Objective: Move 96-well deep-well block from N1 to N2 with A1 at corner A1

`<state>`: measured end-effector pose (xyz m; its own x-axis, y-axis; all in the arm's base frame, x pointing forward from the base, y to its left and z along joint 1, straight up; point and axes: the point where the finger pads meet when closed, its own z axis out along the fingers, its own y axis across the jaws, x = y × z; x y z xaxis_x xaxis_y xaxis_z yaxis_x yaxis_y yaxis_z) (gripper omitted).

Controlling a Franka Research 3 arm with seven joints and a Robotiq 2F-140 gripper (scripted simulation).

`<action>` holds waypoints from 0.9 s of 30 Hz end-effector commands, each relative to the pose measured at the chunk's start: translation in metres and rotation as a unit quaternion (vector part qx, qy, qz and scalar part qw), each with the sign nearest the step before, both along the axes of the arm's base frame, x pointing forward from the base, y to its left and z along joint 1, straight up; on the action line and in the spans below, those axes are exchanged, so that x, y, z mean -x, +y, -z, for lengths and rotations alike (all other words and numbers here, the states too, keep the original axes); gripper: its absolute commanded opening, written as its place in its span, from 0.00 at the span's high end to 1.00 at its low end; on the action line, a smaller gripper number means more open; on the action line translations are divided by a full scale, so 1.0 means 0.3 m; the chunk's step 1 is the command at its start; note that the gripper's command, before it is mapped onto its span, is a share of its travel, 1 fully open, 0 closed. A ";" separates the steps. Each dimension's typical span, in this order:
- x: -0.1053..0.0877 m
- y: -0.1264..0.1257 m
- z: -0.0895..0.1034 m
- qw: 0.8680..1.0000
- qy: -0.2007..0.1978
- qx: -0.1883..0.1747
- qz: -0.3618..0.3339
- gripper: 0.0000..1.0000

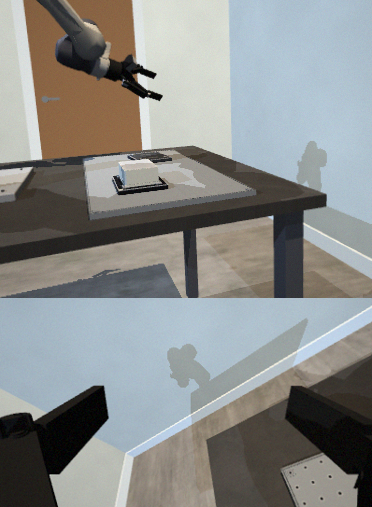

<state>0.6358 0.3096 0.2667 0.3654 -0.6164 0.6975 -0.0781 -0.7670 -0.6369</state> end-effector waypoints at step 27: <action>-0.027 -0.086 0.010 0.999 0.007 0.008 0.031 0.00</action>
<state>0.6401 0.2955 0.2639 0.3506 -0.6342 0.6891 -0.1153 -0.7595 -0.6402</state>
